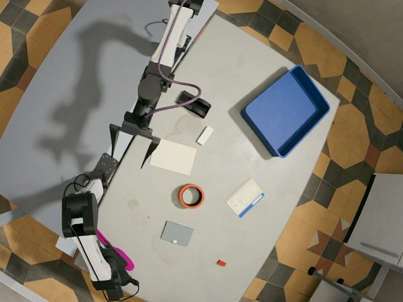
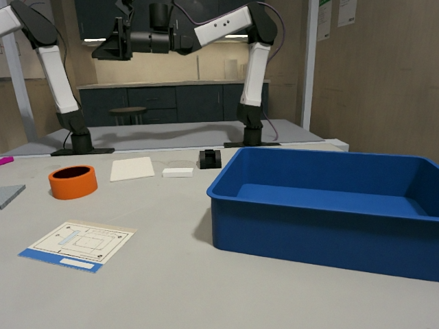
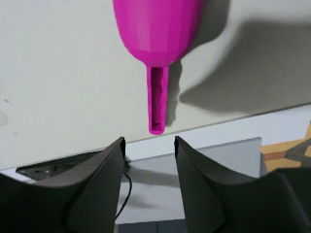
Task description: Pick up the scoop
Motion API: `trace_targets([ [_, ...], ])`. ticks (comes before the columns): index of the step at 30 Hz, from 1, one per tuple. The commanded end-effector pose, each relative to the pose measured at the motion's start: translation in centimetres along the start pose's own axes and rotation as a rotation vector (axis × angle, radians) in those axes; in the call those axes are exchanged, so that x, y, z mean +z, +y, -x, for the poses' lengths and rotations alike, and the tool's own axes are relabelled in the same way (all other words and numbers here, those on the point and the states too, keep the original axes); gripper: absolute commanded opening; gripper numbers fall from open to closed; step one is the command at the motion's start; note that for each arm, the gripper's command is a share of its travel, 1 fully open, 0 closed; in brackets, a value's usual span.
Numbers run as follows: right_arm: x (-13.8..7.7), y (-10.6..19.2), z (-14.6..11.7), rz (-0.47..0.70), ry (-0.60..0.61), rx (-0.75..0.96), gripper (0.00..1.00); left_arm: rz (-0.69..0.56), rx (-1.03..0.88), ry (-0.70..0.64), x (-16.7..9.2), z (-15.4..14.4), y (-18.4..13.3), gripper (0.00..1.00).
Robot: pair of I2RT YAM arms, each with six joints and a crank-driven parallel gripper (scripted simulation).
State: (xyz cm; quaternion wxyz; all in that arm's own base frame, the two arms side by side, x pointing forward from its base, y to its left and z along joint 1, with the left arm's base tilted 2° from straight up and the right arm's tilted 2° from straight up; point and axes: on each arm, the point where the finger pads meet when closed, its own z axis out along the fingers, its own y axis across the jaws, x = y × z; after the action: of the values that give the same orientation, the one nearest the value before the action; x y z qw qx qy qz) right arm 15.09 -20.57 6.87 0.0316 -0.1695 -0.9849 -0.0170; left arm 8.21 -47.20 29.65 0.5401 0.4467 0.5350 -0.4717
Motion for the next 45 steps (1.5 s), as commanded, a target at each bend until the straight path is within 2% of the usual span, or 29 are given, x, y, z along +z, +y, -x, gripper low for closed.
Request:
trace_targets([
  [1,-0.8,-0.9,1.3,-0.032,-0.051,0.0,0.43,0.006,0.004,-0.02,0.0,0.7,0.2,1.0],
  [7,-0.9,-0.9,1.3,-0.033,-0.054,0.001,0.43,0.003,0.004,-0.02,0.0,0.7,0.1,1.0],
  [10,0.2,-1.1,1.5,-0.026,-0.041,-0.003,0.43,0.003,0.004,-0.02,0.0,0.7,0.1,1.0],
  [45,5.2,-1.3,1.7,-0.02,-0.03,-0.003,0.43,0.003,0.004,-0.02,0.0,0.7,0.1,1.0],
])
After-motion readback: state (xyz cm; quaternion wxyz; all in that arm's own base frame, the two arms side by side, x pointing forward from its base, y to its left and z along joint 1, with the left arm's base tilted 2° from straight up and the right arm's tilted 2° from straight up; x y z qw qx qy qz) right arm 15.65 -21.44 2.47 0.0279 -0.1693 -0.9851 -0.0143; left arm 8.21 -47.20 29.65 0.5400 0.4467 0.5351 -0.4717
